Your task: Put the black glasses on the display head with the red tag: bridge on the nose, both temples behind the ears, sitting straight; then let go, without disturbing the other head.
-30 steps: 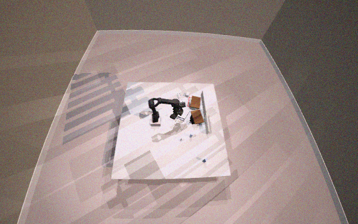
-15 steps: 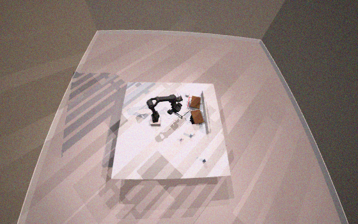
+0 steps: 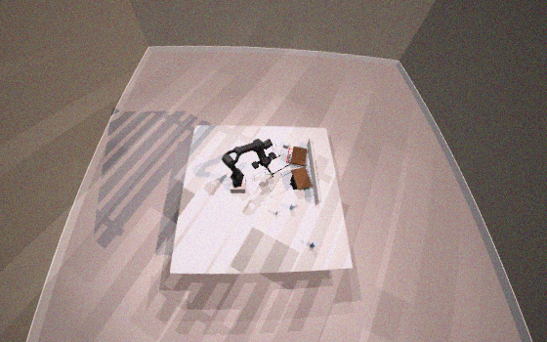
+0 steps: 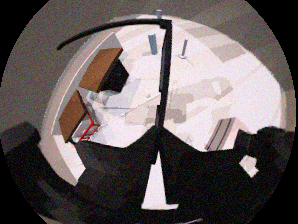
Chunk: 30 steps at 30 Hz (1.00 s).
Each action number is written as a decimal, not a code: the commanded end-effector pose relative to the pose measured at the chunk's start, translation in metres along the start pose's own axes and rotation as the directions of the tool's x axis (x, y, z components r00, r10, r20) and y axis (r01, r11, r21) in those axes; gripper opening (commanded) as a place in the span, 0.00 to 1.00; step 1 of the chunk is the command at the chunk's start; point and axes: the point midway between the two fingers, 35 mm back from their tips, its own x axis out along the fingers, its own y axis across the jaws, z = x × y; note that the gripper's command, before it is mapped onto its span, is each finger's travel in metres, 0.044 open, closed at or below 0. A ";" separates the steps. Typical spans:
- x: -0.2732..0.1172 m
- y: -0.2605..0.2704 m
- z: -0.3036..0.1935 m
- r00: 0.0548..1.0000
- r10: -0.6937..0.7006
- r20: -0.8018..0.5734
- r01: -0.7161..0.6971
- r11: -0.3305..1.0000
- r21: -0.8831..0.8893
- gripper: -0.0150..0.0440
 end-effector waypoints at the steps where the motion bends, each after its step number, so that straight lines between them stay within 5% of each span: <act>1: -0.007 0.000 -0.007 0.999 0.033 0.021 -0.034 0.997 0.073 0.25; 30: -0.071 -0.007 -0.062 0.925 0.374 0.063 -0.323 0.688 0.650 0.25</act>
